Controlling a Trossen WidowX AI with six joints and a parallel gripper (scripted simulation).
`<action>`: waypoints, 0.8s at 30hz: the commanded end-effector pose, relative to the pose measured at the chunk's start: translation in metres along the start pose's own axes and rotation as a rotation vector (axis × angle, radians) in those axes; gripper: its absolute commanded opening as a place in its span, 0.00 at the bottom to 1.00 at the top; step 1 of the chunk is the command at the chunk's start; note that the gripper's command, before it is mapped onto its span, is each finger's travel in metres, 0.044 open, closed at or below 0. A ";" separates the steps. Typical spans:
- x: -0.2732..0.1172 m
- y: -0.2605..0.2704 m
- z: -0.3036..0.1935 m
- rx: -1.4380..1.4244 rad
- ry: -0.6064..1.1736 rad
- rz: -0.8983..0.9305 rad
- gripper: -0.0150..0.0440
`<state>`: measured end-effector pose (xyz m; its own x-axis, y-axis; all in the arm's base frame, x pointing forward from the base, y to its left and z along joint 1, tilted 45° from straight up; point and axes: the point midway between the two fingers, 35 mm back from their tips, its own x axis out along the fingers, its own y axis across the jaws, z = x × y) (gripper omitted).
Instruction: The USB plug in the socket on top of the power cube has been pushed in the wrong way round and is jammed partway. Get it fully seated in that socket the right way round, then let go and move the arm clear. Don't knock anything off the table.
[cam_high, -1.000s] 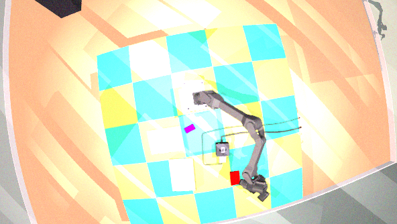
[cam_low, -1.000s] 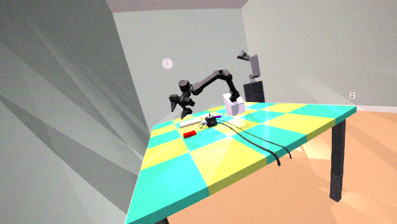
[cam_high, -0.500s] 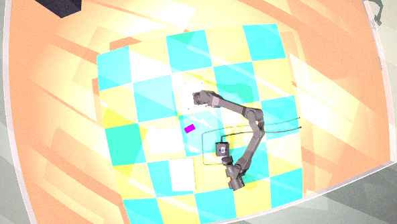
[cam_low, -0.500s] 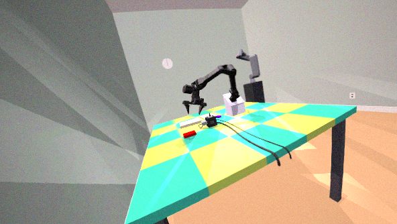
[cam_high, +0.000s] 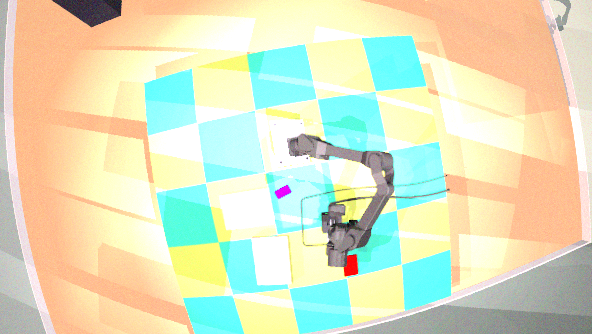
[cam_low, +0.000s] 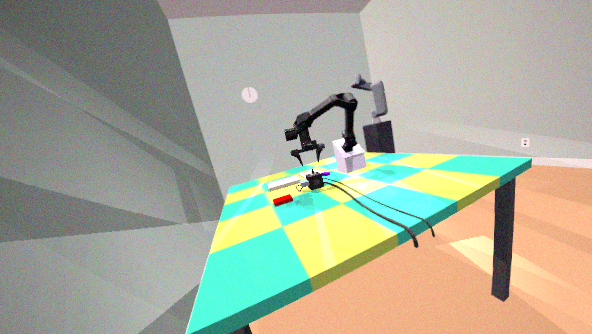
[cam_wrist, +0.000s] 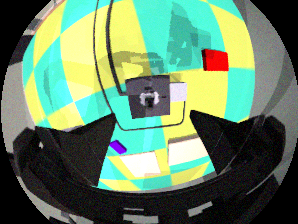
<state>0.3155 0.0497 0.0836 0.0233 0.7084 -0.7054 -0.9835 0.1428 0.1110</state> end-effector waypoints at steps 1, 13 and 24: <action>0.001 0.003 -0.001 0.003 0.005 0.007 1.00; 0.012 0.003 -0.002 0.003 0.005 0.007 1.00; 0.023 0.002 -0.003 0.003 0.005 0.007 1.00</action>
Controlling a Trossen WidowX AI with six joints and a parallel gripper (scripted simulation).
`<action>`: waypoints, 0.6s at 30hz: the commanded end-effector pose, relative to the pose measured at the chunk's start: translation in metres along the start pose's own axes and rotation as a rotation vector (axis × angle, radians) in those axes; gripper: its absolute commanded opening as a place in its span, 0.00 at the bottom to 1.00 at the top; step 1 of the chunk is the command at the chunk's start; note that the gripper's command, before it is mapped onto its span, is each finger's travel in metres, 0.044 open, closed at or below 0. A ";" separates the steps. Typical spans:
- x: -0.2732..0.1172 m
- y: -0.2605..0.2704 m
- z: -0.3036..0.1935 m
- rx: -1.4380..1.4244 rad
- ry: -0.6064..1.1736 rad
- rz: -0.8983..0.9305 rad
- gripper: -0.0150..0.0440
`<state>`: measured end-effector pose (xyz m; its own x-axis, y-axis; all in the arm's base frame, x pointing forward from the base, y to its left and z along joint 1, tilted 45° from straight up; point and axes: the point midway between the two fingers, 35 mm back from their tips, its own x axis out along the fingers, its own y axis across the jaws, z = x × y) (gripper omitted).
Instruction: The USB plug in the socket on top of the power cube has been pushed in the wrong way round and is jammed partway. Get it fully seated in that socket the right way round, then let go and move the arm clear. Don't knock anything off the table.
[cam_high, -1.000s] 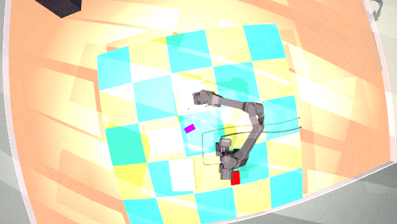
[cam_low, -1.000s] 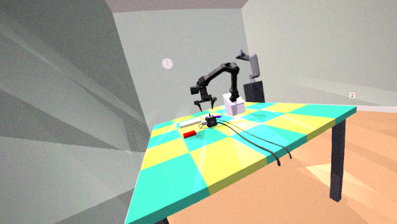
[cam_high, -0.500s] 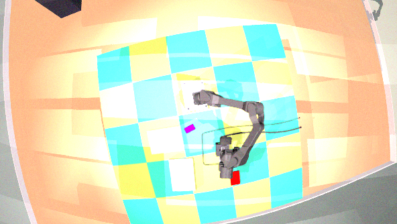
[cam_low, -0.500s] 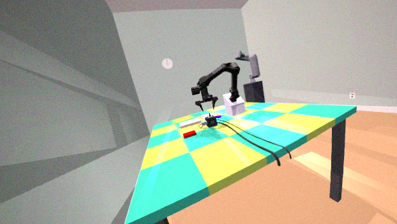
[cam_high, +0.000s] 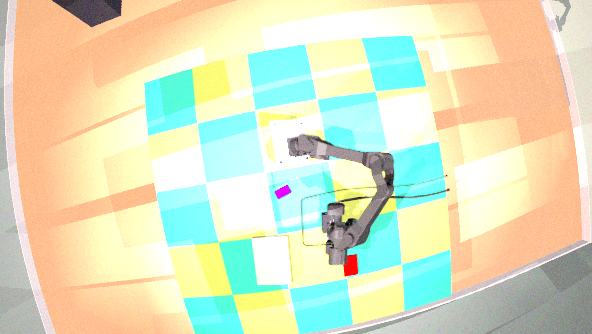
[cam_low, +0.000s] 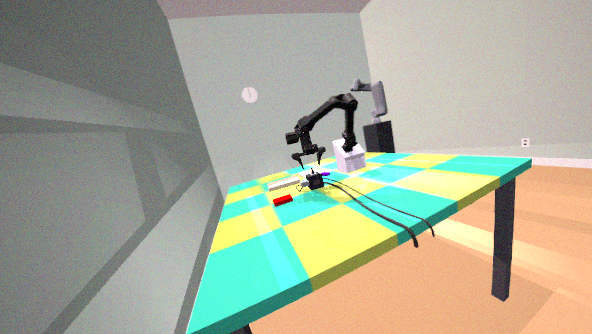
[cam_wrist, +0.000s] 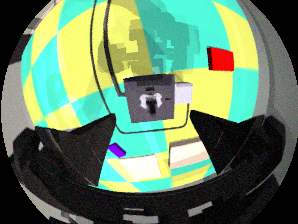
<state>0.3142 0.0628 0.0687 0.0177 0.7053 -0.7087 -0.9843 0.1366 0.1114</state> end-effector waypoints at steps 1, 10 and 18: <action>0.004 0.001 -0.001 0.007 -0.001 0.002 1.00; 0.008 0.000 -0.001 0.000 0.002 0.001 0.96; 0.008 0.000 -0.001 0.000 0.002 0.001 0.60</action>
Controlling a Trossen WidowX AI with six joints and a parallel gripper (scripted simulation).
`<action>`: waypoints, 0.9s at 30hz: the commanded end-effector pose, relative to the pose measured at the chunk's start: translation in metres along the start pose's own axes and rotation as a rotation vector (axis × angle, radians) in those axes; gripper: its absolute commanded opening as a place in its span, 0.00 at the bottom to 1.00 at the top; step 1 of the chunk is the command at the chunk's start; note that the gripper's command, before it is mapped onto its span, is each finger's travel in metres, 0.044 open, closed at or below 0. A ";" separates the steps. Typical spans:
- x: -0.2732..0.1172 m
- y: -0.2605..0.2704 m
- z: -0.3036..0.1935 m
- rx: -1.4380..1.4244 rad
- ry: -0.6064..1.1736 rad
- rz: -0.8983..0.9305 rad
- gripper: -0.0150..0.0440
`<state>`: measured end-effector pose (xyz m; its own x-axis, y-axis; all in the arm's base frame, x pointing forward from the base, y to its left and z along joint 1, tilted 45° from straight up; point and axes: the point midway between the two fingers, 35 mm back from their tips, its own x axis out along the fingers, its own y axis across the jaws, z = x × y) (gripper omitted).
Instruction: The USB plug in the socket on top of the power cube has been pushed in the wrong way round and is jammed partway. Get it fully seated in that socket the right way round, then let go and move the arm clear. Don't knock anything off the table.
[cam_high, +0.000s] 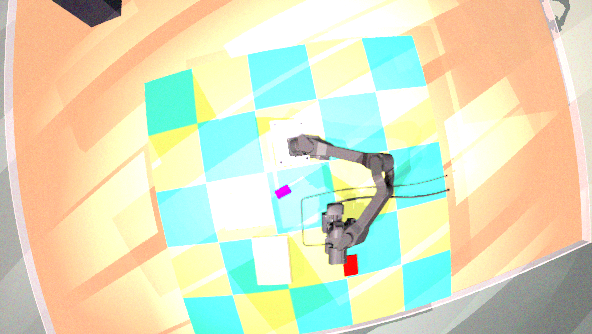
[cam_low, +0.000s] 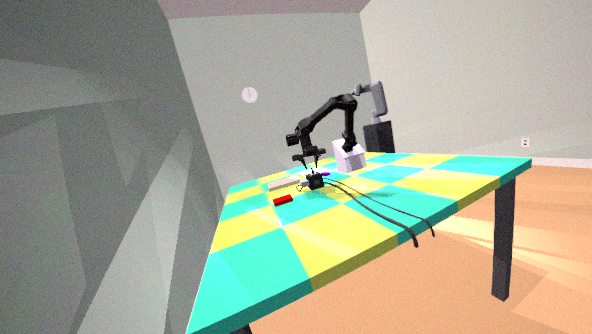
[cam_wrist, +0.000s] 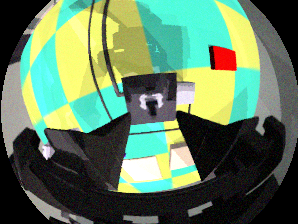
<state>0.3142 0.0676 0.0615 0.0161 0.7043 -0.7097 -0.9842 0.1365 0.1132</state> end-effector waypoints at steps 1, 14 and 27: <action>0.000 0.000 0.000 -0.001 0.000 -0.001 0.56; 0.000 0.000 0.000 -0.001 0.000 -0.001 0.25; 0.000 0.000 0.000 0.000 0.000 0.000 0.25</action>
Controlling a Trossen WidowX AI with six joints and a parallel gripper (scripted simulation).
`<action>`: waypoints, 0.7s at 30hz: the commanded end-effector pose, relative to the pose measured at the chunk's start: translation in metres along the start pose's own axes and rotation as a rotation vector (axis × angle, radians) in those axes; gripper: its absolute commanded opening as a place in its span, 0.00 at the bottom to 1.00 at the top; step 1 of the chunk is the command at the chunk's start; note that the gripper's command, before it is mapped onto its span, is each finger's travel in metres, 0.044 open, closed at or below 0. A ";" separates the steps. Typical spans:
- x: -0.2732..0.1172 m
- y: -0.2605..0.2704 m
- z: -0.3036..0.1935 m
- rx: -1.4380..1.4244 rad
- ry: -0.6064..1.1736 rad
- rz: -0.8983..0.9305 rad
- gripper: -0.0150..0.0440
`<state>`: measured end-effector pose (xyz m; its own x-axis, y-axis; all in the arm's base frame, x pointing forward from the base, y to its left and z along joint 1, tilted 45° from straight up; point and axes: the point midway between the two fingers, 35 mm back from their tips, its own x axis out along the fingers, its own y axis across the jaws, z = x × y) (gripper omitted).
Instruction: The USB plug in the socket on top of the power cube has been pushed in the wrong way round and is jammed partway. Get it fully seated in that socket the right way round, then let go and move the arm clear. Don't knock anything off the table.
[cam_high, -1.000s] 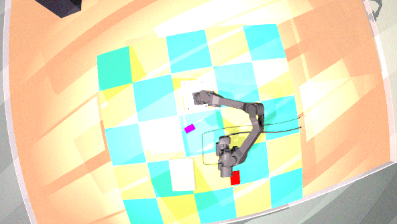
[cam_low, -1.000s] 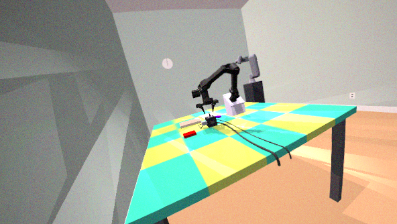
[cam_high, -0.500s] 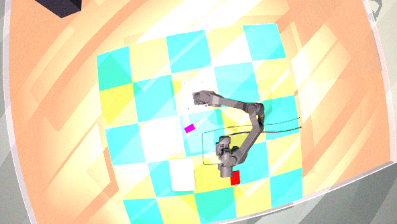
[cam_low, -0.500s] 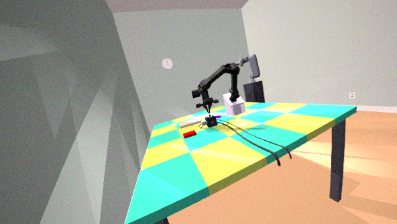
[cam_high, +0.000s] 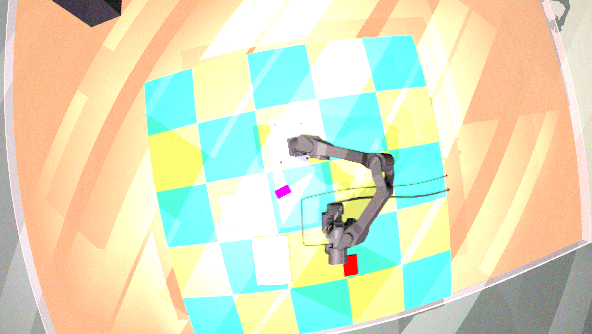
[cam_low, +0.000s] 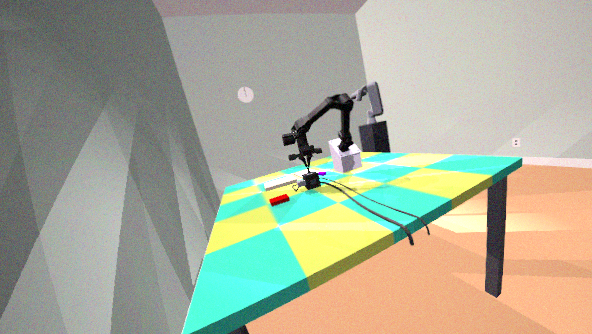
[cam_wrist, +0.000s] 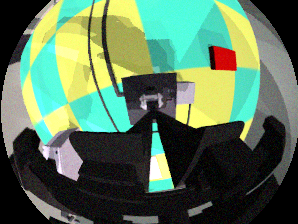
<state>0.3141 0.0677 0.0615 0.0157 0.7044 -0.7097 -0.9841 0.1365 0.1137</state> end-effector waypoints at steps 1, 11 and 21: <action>-0.001 0.000 0.000 0.000 0.000 0.000 0.25; -0.008 0.000 0.000 0.000 0.000 0.000 0.25; -0.014 0.000 0.000 0.000 0.001 0.000 0.25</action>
<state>0.3120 0.0606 0.0690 0.0089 0.7073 -0.7069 -0.9831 0.1355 0.1231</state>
